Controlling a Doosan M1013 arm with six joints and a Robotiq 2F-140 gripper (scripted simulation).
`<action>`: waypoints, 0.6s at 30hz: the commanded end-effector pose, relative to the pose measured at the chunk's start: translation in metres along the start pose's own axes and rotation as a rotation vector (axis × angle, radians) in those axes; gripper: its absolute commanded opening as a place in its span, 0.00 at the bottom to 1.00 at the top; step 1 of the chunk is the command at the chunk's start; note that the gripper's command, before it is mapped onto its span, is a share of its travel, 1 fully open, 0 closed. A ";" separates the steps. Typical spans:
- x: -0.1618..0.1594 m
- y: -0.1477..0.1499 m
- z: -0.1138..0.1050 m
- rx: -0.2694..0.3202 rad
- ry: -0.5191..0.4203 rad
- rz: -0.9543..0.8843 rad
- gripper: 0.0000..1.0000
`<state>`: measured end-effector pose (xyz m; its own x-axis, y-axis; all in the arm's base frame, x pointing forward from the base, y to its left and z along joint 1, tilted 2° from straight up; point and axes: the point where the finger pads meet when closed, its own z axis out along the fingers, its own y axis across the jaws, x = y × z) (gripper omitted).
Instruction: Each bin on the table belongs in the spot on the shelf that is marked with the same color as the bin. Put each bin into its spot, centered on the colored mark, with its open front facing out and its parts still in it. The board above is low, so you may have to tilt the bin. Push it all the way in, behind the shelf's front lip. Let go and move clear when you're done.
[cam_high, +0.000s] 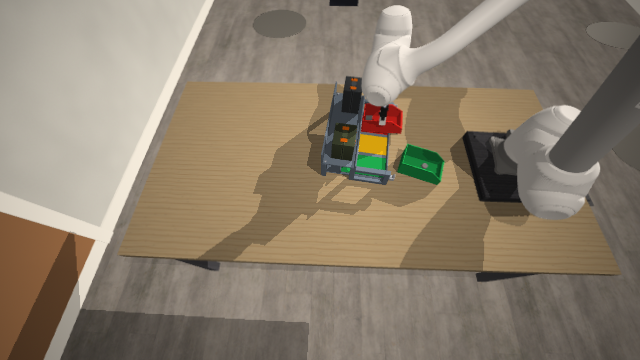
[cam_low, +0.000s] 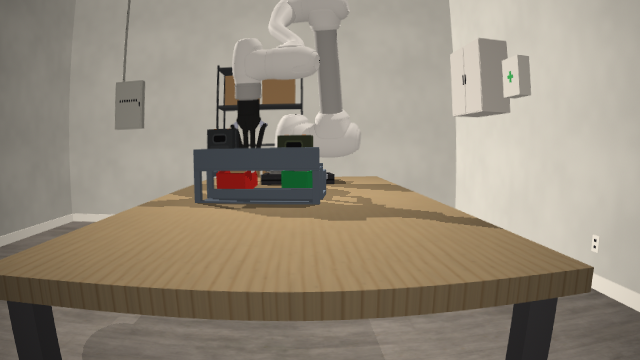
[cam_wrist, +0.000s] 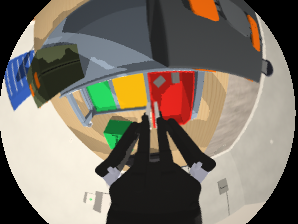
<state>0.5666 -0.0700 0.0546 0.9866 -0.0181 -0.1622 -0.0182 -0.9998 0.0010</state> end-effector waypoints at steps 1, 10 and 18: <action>0.000 0.000 -0.003 0.000 0.000 0.000 0.15; -0.002 0.000 -0.014 0.000 0.000 0.000 0.15; -0.004 0.000 -0.029 0.000 0.000 0.000 0.15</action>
<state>0.5675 -0.0701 0.0817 0.9866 -0.0181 -0.1622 -0.0182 -0.9998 0.0010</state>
